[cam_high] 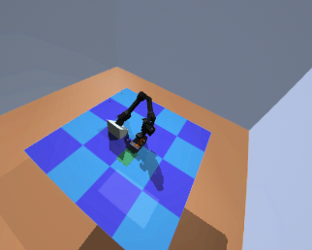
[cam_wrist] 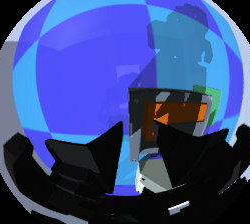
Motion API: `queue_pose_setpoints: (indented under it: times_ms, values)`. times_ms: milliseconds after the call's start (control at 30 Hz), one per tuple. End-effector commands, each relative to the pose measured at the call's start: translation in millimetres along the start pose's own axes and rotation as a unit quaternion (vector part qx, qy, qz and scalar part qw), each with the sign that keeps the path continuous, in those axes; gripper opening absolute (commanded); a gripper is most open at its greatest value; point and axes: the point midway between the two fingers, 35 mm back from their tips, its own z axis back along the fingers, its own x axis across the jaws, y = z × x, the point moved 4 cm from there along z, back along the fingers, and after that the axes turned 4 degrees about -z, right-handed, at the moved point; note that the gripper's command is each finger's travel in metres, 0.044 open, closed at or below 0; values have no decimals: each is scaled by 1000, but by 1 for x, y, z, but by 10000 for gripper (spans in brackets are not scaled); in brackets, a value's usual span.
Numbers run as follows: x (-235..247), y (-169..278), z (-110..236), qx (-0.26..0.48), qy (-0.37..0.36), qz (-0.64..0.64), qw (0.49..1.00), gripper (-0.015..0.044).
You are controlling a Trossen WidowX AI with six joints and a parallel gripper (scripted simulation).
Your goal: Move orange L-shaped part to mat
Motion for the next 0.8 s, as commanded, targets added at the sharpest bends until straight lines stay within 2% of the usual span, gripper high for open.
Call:
queue_pose_setpoints:
  times_ms: [0, 767]
  values:
    - [0, 1, -6, 1, -2, -2, 1000, 180]
    - [1, 1, -35, 1, -3, -2, 1000, 180]
